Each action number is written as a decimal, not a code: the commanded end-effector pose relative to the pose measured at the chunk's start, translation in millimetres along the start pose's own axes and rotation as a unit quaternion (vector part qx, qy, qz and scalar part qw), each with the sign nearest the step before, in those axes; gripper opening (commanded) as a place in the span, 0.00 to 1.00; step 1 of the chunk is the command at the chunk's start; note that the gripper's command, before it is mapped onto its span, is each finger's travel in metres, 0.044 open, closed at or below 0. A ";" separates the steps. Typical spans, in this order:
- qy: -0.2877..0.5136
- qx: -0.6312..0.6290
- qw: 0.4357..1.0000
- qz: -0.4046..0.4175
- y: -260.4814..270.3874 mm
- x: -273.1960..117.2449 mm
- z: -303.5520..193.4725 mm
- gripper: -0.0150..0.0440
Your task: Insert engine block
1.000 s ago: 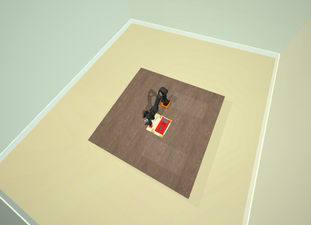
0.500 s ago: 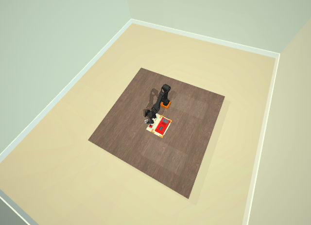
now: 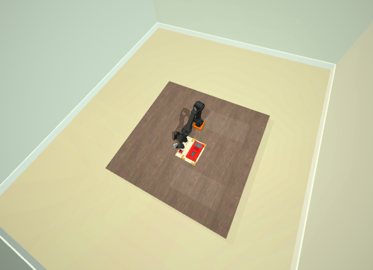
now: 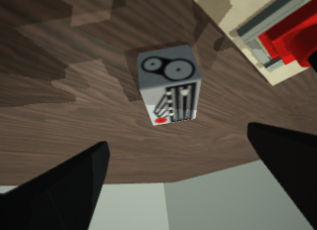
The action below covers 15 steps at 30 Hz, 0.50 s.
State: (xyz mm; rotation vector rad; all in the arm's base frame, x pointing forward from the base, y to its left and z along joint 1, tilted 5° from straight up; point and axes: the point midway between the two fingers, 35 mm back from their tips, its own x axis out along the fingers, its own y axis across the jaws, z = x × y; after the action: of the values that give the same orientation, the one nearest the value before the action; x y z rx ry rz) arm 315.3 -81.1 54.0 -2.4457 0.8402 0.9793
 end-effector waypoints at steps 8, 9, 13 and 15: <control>-0.033 0.147 0.989 0.010 -2.4 3.6 -5.9 1.00; -0.036 0.162 0.986 0.012 -2.7 3.9 -6.4 1.00; -0.049 0.223 0.973 0.019 -3.5 4.8 -8.8 1.00; -0.056 0.253 0.966 0.024 -3.9 5.2 -9.9 1.00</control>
State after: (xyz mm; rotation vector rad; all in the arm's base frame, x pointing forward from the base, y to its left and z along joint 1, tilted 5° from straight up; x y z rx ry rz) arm 324.6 -85.3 58.0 -2.0067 0.9547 0.8117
